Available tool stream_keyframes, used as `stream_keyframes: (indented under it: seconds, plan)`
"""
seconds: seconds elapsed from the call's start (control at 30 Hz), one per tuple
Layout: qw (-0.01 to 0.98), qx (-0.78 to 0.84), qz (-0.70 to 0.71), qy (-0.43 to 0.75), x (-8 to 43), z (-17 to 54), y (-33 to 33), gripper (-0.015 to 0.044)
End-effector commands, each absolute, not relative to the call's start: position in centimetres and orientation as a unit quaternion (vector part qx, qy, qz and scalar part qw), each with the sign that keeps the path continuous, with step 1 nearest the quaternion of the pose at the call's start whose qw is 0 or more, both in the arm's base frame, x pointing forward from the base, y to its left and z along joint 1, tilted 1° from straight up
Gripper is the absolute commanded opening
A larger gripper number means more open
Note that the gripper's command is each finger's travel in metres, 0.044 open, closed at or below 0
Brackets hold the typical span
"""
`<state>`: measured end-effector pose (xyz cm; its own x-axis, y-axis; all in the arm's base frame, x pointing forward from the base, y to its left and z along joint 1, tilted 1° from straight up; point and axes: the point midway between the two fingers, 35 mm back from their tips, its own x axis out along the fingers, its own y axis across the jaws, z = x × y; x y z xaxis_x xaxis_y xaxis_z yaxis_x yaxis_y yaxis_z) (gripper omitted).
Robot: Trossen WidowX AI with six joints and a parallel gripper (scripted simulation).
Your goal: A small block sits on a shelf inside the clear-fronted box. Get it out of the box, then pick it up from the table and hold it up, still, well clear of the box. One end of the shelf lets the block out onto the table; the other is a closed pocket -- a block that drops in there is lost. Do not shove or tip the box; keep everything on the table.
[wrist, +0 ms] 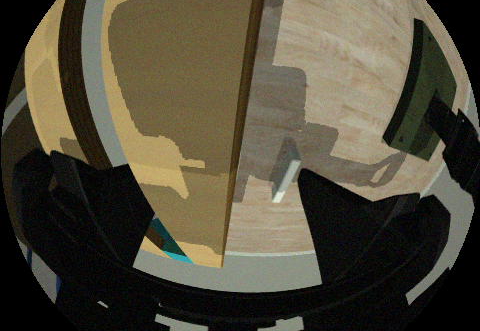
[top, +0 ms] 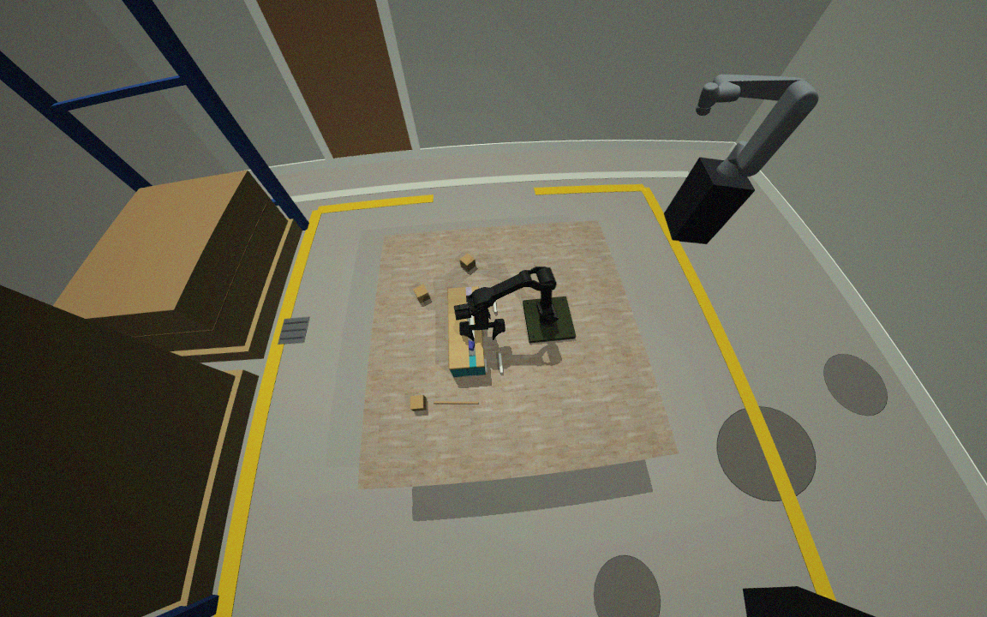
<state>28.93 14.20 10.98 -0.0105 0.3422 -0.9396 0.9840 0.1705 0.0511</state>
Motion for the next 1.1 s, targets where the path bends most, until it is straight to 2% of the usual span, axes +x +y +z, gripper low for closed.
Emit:
stream_keyframes:
  seconds: [0.0,1.07]
  plan:
    - [0.454,0.538,-0.354,0.615,28.9,11.0,14.6,0.04]
    - [0.453,0.539,-0.354,0.616,28.4,11.0,17.8,0.04]
